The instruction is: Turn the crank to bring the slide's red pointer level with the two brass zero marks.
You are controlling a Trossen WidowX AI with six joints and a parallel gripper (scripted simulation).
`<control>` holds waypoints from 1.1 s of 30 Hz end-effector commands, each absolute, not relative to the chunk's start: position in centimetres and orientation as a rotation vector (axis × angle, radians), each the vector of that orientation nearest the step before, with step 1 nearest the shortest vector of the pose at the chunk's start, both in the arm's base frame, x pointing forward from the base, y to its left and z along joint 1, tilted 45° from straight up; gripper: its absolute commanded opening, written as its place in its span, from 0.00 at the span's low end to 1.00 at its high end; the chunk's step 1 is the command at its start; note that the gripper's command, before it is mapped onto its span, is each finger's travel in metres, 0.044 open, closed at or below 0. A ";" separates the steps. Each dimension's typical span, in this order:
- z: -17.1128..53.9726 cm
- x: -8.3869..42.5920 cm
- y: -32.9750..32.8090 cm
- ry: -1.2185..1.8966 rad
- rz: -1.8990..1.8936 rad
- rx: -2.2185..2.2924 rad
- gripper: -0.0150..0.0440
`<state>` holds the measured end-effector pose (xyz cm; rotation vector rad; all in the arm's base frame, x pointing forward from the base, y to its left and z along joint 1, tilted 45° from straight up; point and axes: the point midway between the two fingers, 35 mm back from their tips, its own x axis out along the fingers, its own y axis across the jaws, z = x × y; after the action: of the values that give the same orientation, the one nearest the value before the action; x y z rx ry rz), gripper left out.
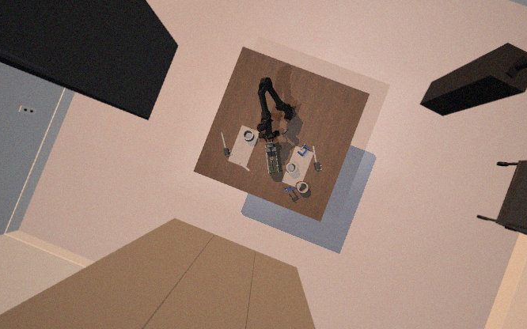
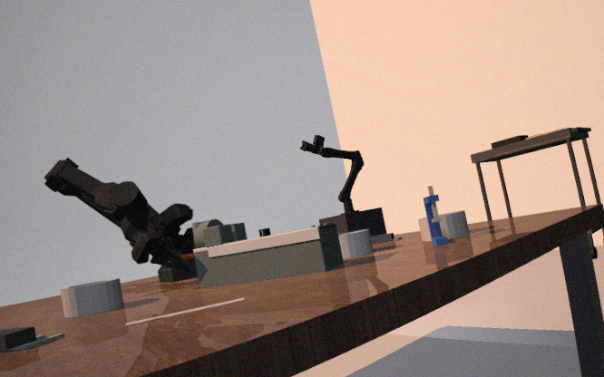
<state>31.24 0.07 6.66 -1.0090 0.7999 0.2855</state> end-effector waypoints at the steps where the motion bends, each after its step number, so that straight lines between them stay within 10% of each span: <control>1: 6.7 31.3 0.1 0.796 0.291 -1.011 0.51; 7: 6.7 31.3 0.1 0.796 0.291 -1.011 0.25; 33: 6.1 30.8 0.4 0.796 0.291 -1.011 0.25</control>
<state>31.15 0.10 6.50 -1.0141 0.7916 0.2768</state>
